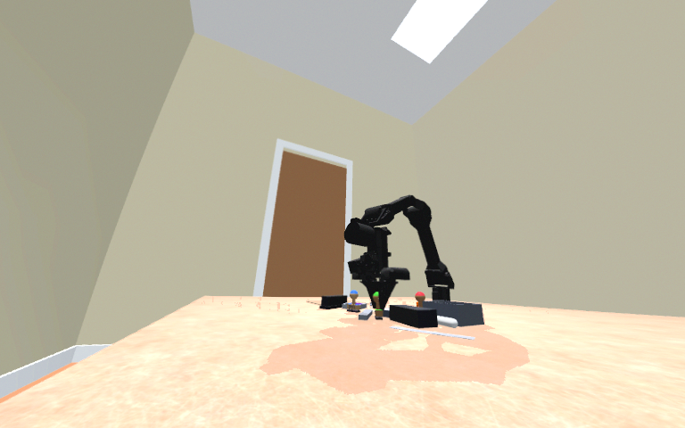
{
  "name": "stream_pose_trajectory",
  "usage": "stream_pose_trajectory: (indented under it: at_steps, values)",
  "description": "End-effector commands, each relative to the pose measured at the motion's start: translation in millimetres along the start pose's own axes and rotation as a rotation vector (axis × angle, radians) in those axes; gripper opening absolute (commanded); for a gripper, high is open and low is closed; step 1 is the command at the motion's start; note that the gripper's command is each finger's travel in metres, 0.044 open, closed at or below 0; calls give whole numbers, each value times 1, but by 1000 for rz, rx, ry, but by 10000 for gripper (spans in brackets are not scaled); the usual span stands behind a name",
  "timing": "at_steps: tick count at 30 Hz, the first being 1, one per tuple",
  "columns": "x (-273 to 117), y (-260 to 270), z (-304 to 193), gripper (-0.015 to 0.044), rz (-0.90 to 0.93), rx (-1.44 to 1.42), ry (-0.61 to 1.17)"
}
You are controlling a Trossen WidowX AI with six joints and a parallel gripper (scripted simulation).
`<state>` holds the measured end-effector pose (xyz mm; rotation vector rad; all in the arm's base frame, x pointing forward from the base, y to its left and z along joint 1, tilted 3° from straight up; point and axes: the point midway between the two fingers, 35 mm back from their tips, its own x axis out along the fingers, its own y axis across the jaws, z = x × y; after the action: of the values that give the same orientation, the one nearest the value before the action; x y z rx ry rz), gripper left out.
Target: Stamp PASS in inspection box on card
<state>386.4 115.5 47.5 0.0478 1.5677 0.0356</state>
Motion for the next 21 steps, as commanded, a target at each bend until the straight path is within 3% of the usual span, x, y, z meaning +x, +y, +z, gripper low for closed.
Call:
stream_pose_trajectory:
  at_steps: [1,5,9,21]
  values:
    - [0,-1,0,115,-4,0,-1]
    - [0,-1,0,88,-4,0,-1]
    - [-1,-1,0,0,-4,0,-1]
    - [-7,0,1,0,-4,0,-1]
